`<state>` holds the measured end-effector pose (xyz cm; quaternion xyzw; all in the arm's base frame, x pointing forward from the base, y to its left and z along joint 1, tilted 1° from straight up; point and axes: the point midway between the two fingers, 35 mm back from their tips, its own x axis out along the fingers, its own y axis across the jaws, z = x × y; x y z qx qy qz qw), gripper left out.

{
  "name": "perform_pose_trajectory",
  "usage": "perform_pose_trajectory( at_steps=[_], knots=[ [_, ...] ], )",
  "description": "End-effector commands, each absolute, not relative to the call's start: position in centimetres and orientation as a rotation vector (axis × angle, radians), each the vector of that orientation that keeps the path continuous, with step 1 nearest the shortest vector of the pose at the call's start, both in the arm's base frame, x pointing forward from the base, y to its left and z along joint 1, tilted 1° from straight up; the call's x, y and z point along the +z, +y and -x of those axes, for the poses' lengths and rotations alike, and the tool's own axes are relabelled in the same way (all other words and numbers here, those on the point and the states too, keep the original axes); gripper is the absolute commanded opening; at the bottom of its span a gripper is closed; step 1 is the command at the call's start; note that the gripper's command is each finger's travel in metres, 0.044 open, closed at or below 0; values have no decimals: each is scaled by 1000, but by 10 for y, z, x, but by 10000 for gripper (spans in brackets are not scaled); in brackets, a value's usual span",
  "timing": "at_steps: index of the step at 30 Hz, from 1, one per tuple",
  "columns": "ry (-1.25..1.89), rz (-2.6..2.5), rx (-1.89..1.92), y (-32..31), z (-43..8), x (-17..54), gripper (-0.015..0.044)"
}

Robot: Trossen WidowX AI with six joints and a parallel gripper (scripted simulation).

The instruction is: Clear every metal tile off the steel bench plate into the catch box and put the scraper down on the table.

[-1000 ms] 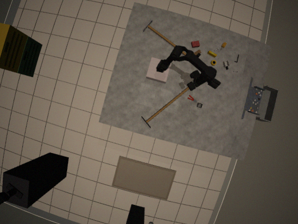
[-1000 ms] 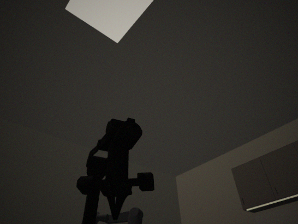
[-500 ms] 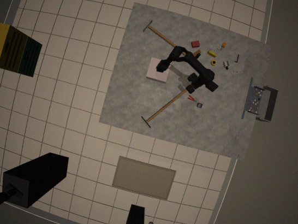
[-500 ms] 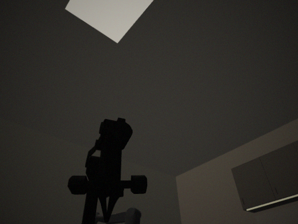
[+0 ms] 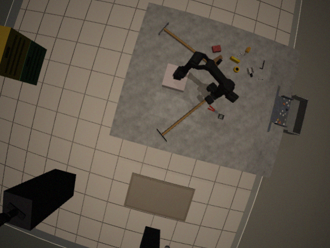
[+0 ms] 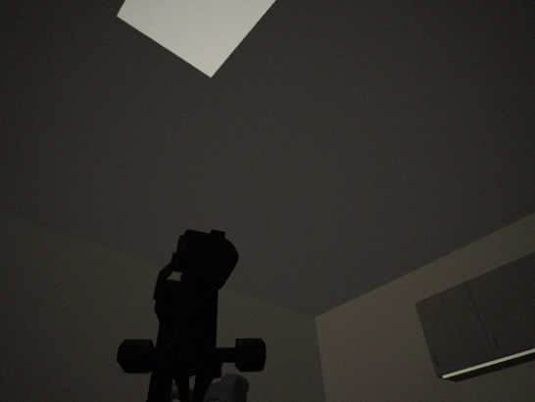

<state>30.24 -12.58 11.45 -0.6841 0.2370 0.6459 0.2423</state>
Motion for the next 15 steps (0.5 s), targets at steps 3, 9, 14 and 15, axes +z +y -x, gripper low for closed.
perform_pose_trajectory(
  at_steps=[3,9,14,15],
  knots=[
    [641,1857,1779,-124,-301,98,0],
    [641,1857,1779,-124,-301,84,0],
    [640,1857,1779,-123,-300,72,0],
    [640,1857,1779,-123,-300,70,0]
  ],
)
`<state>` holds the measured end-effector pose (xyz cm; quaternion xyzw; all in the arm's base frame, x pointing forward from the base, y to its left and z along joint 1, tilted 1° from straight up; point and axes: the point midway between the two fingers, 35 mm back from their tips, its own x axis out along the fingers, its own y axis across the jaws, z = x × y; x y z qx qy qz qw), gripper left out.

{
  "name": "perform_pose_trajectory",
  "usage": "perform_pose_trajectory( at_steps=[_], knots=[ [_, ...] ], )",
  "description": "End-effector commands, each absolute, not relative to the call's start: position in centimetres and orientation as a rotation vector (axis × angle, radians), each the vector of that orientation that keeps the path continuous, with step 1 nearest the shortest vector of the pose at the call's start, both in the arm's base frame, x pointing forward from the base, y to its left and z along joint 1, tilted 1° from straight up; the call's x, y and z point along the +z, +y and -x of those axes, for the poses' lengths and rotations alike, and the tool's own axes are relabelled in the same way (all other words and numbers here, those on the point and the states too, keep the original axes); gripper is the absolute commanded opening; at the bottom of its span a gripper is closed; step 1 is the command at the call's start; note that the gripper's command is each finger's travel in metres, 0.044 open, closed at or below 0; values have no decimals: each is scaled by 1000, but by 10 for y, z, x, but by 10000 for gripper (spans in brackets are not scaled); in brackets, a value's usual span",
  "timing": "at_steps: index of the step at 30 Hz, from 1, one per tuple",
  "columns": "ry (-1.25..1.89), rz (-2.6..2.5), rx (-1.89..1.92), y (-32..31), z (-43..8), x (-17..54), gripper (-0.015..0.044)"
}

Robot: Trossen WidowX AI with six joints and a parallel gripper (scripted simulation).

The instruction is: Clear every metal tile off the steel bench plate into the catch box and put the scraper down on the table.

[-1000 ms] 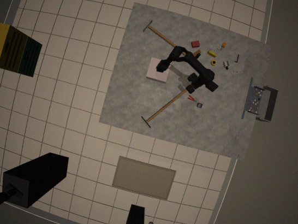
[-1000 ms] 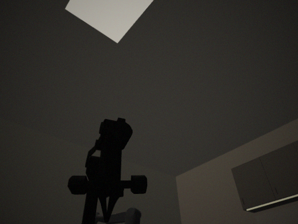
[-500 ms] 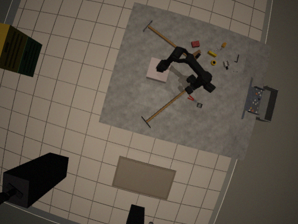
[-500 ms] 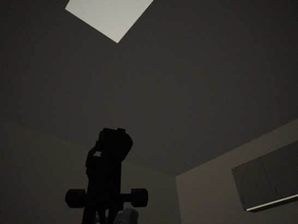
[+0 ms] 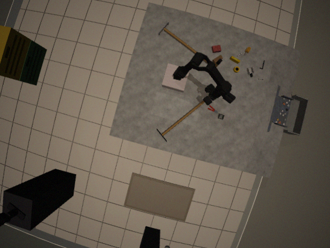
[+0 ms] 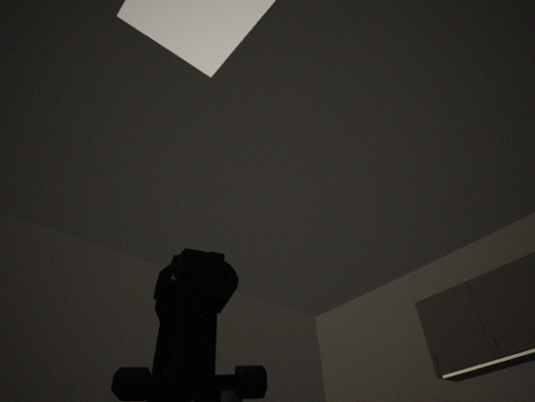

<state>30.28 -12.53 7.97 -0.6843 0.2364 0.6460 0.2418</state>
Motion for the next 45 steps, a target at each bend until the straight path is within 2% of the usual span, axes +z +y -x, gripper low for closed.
perform_pose_trajectory(
  at_steps=[1,45],
  knots=[
    [640,1857,1779,-123,-300,68,0],
    [637,1857,1777,-96,-325,64,0]
  ],
)
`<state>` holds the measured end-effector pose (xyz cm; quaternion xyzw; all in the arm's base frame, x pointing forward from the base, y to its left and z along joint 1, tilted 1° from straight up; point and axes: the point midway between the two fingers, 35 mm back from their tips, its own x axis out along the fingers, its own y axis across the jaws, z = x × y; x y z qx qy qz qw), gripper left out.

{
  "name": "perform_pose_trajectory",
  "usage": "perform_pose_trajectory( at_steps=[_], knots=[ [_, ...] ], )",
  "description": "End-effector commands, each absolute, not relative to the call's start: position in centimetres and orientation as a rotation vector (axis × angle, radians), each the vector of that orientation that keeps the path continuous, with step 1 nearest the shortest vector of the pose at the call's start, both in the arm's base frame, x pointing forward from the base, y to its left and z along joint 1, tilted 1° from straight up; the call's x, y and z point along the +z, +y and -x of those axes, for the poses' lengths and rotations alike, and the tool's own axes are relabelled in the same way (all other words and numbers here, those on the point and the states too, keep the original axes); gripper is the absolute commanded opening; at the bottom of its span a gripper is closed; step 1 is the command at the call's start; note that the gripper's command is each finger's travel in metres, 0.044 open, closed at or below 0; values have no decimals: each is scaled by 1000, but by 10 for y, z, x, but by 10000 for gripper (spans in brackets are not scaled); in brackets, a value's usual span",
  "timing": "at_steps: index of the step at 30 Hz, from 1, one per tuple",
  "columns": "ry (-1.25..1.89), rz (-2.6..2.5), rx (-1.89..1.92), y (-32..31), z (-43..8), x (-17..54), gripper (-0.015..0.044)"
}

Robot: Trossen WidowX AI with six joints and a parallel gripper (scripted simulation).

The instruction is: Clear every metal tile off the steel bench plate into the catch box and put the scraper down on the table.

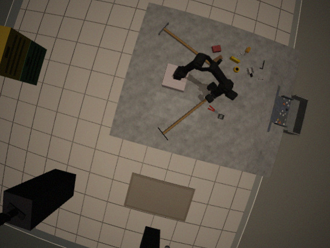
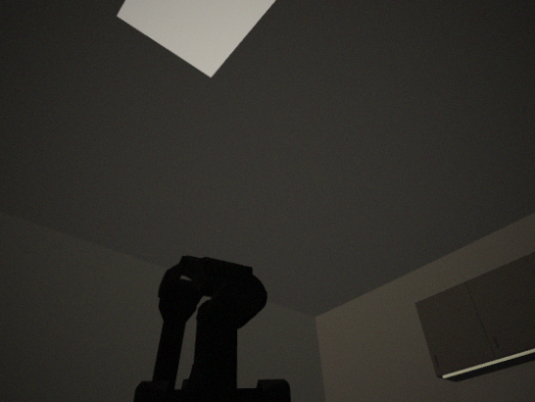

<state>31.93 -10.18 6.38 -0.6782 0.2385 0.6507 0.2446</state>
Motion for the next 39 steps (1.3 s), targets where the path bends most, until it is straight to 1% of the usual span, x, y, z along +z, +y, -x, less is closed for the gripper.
perform_pose_trajectory(
  at_steps=[1,39],
  knots=[
    [637,1857,1777,-96,-325,64,0],
    [634,1857,1775,-66,-347,65,0]
  ],
)
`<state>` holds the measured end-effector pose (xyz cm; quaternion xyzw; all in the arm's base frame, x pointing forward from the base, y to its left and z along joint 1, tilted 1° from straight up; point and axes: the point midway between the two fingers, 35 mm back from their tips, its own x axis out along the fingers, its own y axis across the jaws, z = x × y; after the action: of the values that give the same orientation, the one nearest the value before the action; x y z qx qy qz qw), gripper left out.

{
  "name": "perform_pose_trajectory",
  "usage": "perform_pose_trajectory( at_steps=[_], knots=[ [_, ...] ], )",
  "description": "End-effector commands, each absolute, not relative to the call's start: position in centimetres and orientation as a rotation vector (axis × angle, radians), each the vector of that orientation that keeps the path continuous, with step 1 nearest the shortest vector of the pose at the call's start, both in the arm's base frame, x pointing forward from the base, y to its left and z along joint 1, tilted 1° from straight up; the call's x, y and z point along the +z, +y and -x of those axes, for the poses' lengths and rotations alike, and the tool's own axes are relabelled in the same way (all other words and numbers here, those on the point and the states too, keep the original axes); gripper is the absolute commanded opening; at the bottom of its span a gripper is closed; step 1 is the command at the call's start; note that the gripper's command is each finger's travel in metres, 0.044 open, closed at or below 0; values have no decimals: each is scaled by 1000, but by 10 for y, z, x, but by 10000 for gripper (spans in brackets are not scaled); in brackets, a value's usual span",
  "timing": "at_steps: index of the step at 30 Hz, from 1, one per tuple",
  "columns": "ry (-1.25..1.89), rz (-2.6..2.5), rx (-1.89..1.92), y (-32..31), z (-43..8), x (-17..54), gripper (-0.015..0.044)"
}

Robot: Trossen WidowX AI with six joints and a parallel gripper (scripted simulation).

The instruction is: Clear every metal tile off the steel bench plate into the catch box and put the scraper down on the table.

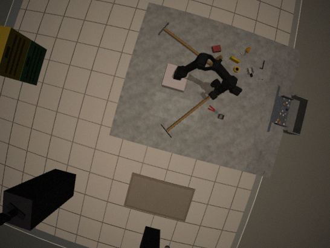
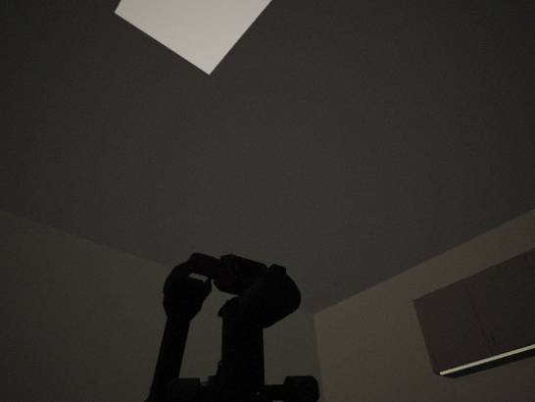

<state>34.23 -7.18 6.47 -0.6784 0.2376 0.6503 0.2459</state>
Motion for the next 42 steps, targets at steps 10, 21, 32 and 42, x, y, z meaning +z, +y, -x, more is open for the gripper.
perform_pose_trajectory(
  at_steps=[10,21,32,42],
  knots=[
    [647,1851,1774,-64,-347,65,0],
    [647,1852,1774,-65,-350,103,0],
    [647,1852,1774,-65,-347,145,0],
    [682,1822,1746,-70,-339,165,0]
  ],
)
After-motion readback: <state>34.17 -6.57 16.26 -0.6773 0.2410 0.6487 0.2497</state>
